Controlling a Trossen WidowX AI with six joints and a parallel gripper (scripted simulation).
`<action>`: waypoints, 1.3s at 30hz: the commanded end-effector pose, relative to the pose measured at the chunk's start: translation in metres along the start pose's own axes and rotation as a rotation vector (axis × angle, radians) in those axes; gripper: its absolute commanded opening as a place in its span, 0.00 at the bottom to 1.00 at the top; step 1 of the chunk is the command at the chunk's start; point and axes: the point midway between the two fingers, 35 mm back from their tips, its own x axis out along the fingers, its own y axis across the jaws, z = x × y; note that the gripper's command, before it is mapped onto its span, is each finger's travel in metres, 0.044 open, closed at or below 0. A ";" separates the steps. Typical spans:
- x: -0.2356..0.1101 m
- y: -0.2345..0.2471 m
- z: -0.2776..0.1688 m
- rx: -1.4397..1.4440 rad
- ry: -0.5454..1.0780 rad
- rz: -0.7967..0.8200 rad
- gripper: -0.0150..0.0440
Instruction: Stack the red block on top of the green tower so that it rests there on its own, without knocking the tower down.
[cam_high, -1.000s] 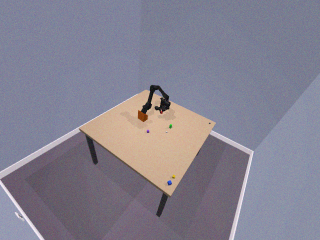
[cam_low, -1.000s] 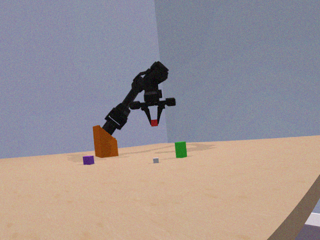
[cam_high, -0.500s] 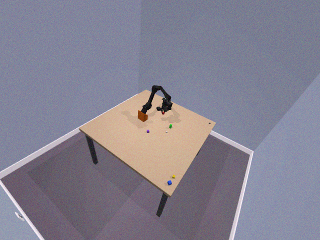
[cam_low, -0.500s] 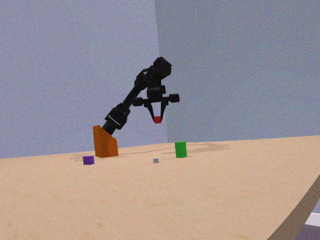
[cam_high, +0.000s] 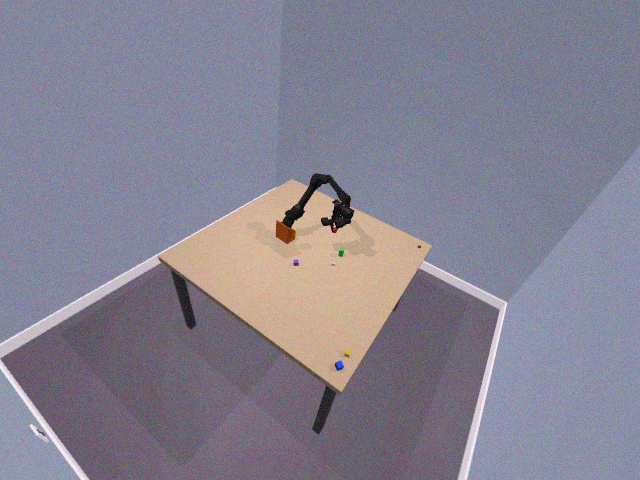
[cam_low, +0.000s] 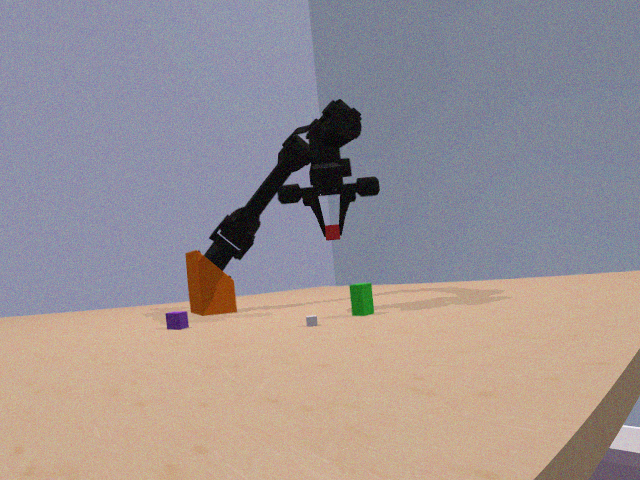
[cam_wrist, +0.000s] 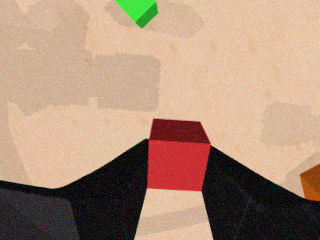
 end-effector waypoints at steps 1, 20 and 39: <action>0.000 0.009 0.017 -0.003 -0.001 0.001 0.25; 0.013 0.036 0.092 -0.006 0.002 0.000 0.25; 0.059 0.038 0.092 -0.005 0.003 0.001 0.25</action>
